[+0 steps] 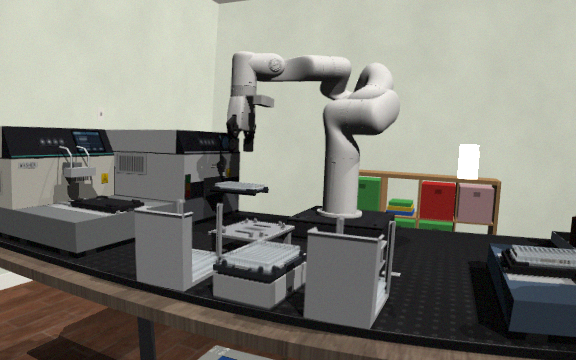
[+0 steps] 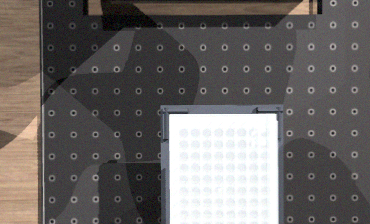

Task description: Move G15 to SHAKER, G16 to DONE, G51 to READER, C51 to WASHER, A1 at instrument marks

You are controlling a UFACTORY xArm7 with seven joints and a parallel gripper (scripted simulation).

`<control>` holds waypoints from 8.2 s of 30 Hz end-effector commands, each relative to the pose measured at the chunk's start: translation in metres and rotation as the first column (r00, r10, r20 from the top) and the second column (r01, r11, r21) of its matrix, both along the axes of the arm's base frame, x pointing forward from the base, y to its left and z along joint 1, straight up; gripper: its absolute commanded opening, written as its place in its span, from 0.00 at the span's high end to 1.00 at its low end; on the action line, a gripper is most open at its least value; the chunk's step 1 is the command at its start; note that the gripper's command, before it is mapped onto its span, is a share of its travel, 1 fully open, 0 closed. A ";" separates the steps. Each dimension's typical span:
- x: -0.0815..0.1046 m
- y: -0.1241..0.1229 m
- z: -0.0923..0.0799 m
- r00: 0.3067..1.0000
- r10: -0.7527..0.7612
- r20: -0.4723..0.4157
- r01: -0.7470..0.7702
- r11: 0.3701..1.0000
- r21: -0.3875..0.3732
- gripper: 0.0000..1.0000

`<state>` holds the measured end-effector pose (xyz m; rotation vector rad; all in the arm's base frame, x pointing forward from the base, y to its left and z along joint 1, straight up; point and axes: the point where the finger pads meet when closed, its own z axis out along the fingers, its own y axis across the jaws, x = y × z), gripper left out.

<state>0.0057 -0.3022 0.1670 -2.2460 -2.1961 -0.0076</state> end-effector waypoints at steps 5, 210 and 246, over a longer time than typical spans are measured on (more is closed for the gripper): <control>0.000 -0.001 0.001 1.000 -0.001 0.000 0.001 1.000 -0.003 0.00; 0.000 -0.001 -0.098 1.000 0.000 0.000 0.000 1.000 -0.003 1.00; 0.000 -0.001 -0.098 1.000 0.000 0.000 0.000 1.000 -0.003 1.00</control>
